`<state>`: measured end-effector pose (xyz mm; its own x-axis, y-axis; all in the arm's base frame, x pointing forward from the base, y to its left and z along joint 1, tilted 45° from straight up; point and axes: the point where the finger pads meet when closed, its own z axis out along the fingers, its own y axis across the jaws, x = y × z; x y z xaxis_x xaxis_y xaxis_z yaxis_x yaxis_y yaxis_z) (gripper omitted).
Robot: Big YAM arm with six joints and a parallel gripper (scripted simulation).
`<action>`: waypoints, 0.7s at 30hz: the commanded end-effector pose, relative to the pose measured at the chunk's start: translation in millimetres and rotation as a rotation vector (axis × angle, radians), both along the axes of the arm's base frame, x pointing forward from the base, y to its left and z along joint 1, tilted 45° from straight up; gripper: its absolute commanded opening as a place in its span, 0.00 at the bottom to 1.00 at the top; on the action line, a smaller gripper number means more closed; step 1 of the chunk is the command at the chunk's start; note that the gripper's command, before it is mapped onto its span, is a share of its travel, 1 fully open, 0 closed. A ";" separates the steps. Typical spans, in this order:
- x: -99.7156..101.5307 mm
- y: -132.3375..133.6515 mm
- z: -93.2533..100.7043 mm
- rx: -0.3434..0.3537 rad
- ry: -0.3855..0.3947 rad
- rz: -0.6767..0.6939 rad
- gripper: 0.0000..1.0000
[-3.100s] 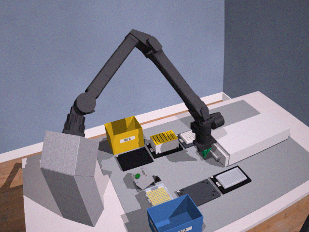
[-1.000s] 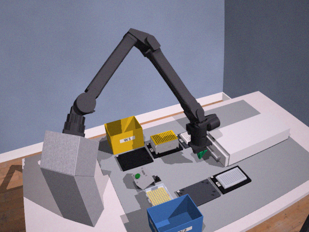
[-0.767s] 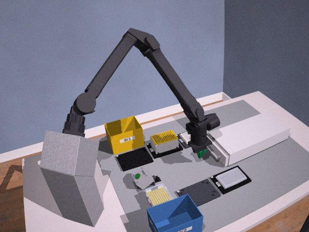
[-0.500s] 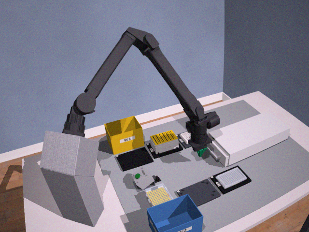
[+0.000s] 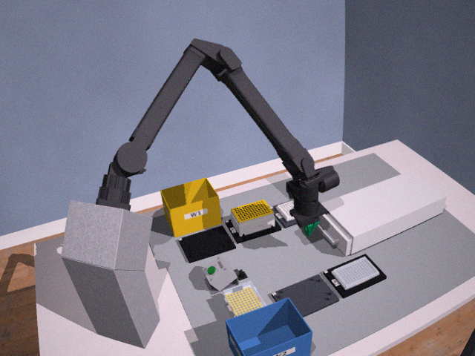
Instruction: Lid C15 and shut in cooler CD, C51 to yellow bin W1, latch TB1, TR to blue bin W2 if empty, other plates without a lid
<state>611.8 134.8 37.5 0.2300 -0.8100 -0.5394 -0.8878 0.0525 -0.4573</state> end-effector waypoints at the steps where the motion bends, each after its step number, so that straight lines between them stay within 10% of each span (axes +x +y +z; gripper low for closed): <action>1: -4.4 -8.1 15.2 0.000 -0.011 0.000 0.00; 21: -13.6 -26.0 32.0 0.000 -0.011 -0.007 0.00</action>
